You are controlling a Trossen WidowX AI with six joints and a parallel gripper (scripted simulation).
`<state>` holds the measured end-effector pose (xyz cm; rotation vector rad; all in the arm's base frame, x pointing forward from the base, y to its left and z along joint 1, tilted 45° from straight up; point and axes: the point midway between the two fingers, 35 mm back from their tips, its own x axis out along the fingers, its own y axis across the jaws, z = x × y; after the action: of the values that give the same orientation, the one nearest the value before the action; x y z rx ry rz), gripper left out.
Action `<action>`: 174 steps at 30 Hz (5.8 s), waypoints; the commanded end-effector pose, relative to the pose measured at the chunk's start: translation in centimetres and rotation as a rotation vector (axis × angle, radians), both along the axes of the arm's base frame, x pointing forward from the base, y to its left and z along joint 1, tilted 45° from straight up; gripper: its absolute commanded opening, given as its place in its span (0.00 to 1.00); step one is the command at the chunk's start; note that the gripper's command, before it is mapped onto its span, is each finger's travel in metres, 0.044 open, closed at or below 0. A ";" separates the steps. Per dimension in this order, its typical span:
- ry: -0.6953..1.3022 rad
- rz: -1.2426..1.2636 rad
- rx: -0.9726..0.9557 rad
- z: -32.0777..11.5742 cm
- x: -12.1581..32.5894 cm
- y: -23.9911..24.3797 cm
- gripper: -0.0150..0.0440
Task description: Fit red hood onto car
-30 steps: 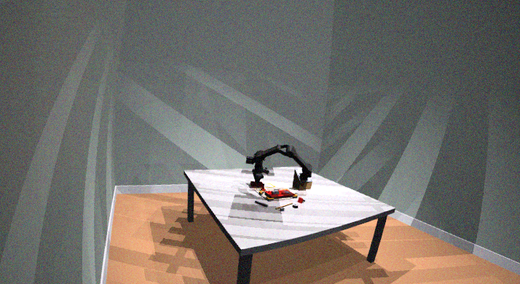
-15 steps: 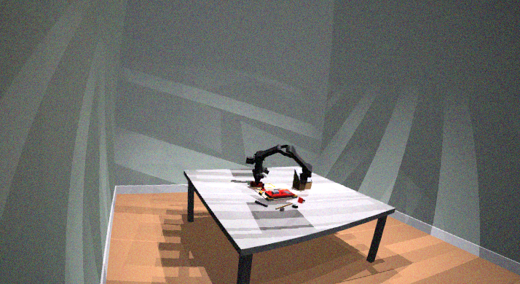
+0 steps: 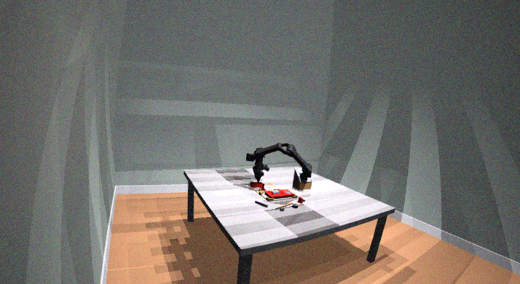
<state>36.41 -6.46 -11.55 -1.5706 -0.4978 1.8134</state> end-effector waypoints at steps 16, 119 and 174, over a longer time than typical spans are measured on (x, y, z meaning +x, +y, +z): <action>-0.020 -0.017 -0.012 3.4 0.4 -3.7 1.00; -1.688 2.247 -1.401 0.0 -2.6 0.3 1.00; -1.691 2.247 -1.415 -2.0 -2.7 2.6 1.00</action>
<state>33.71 -4.06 -13.33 0.8084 0.6211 -0.0037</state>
